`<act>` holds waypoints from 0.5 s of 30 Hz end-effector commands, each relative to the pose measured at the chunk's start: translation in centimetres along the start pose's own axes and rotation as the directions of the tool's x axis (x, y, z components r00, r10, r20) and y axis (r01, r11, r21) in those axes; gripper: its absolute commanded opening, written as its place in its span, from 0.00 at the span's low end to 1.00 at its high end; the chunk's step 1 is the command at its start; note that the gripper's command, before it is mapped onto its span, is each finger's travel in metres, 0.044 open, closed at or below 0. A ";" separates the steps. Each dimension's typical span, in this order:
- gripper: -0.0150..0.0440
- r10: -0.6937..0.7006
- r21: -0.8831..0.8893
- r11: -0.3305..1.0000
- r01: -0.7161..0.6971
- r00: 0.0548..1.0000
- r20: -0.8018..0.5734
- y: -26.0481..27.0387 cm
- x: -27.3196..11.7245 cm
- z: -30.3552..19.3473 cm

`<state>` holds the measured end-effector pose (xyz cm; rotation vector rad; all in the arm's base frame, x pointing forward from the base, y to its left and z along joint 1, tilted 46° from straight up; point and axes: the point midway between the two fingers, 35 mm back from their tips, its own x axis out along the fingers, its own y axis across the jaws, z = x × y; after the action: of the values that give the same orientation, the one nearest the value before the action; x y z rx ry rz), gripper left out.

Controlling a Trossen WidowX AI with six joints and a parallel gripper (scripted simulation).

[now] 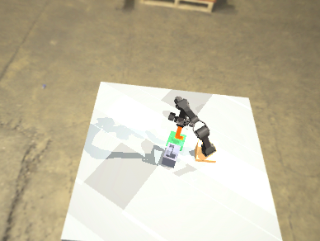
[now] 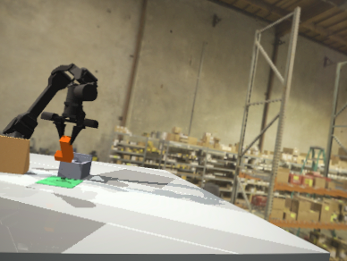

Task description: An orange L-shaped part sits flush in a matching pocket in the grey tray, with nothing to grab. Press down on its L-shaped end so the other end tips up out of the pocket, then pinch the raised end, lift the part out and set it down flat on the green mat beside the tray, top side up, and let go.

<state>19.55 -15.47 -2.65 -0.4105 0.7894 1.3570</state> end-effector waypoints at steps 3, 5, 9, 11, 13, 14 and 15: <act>0.25 -0.002 0.004 1.000 0.002 1.000 0.004 0.0 1.0 0.0; 0.25 -0.002 0.004 1.000 0.002 1.000 0.004 0.0 1.3 0.0; 0.25 -0.002 0.004 1.000 0.002 1.000 0.004 0.0 1.9 0.0; 0.25 -0.002 0.004 1.000 0.002 1.000 0.004 0.0 2.3 0.0; 0.25 -0.002 0.004 1.000 0.002 1.000 0.004 0.0 2.6 0.1; 0.25 -0.002 0.004 1.000 0.002 1.000 0.004 0.0 2.7 0.1; 0.25 -0.002 0.003 1.000 0.002 1.000 0.004 0.0 2.9 0.1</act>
<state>19.62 -13.81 -4.31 -0.4109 0.7885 1.3568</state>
